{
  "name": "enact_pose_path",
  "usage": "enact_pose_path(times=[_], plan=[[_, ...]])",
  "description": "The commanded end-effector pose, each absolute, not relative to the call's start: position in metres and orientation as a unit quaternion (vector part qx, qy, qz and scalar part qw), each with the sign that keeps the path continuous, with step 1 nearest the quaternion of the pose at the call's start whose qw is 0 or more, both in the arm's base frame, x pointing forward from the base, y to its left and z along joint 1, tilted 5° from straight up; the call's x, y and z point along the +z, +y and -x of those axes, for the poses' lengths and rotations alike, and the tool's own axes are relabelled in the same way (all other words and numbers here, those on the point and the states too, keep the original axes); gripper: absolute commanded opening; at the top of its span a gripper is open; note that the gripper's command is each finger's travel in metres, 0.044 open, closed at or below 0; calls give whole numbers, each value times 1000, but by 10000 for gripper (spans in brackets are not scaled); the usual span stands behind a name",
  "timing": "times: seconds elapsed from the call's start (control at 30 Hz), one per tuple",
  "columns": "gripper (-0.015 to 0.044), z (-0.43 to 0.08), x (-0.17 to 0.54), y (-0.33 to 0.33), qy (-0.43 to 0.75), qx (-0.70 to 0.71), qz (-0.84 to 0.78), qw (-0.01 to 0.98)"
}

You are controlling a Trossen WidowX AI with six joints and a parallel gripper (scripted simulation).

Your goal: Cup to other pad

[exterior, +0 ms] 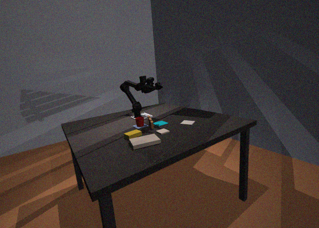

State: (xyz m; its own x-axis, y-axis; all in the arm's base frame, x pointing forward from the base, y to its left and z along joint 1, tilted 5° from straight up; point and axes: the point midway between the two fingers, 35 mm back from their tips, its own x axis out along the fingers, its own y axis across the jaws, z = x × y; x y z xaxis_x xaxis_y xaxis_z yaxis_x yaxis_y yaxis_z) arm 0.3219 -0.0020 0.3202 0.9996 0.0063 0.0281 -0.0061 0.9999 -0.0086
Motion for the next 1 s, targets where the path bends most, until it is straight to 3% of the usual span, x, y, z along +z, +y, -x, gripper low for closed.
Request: enact_pose_path(times=[0.0,0.17,0.3,0.6,0.97], plan=[[374,-323,317,-4,-6,0,12,1000],[242,-328,243,-56,223,-38,183,957],[148,-296,184,-96,427,14,289,856],[148,-200,140,-124,644,247,323,648],[148,-199,140,-124,647,254,322,643]])
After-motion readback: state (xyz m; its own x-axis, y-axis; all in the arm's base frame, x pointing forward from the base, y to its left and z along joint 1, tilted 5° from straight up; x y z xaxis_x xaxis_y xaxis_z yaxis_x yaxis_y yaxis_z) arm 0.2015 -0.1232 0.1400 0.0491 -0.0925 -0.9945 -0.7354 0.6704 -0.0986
